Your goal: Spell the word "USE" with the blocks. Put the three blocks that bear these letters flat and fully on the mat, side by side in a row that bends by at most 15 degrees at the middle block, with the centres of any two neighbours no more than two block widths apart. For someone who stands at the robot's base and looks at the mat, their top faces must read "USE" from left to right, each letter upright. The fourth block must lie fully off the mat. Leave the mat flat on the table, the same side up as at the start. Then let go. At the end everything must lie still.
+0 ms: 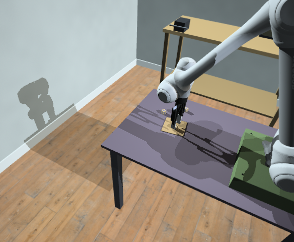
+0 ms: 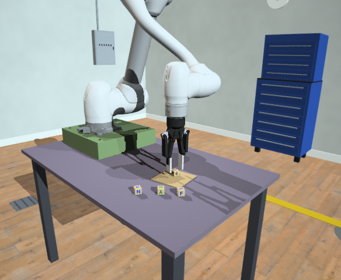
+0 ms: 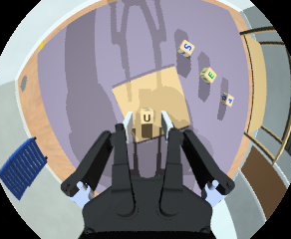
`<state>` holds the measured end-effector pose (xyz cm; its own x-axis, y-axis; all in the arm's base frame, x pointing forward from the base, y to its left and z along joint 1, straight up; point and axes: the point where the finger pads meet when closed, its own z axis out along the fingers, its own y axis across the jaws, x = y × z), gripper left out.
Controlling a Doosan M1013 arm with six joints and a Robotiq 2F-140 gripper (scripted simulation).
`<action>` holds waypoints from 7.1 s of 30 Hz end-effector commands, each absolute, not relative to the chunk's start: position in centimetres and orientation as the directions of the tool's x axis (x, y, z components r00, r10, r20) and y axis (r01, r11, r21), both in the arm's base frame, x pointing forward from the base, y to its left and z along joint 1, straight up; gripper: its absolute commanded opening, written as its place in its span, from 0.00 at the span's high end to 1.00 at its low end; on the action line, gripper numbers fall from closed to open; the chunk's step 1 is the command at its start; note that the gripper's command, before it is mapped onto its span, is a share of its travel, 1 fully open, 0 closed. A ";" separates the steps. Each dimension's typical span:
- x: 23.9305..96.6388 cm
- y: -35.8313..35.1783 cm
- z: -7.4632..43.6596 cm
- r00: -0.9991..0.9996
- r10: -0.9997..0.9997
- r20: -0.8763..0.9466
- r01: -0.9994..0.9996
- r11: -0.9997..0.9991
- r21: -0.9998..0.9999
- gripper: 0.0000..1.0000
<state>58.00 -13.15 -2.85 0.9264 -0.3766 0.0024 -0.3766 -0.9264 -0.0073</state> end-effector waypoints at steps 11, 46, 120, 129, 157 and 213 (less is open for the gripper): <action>58.0 -13.1 -4.8 0.926 -0.377 0.003 -0.377 -0.926 -0.008 0.63; 58.0 -13.1 -5.0 0.926 -0.377 0.003 -0.377 -0.926 -0.008 0.87; 59.7 -11.2 5.1 0.968 -0.250 0.004 -0.250 -0.968 -0.007 0.87; 59.7 -11.2 5.1 0.968 -0.250 0.004 -0.250 -0.968 -0.007 0.87; 59.8 -11.2 -2.6 0.968 -0.250 0.004 -0.250 -0.968 -0.007 0.87; 59.8 -11.2 -4.9 0.968 -0.250 0.004 -0.250 -0.968 -0.007 0.87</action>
